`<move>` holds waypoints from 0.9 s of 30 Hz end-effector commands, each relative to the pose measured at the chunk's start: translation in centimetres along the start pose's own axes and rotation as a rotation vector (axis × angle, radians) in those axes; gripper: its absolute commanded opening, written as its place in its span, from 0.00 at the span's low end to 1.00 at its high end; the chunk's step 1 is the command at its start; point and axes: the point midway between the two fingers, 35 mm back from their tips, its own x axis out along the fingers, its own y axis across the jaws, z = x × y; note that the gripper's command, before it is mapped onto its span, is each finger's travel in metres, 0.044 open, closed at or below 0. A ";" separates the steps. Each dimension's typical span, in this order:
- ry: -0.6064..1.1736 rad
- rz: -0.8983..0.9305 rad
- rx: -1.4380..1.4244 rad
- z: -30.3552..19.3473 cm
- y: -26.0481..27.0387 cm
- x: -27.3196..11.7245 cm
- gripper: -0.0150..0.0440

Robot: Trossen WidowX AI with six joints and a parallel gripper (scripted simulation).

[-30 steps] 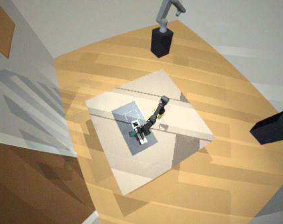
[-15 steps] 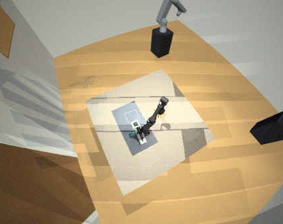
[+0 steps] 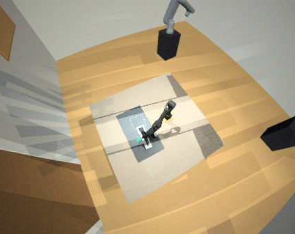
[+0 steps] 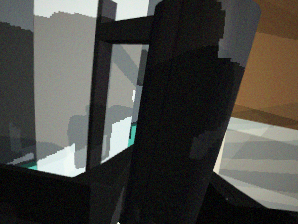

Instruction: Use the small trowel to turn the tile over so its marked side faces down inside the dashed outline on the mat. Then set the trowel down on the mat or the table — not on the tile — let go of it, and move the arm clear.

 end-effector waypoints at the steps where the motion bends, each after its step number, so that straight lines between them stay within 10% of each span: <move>1: 0.004 -0.001 -0.001 -0.9 0.0 -0.1 0.25; 27: 0.071 -0.002 -0.082 -2.4 -1.5 -1.4 0.25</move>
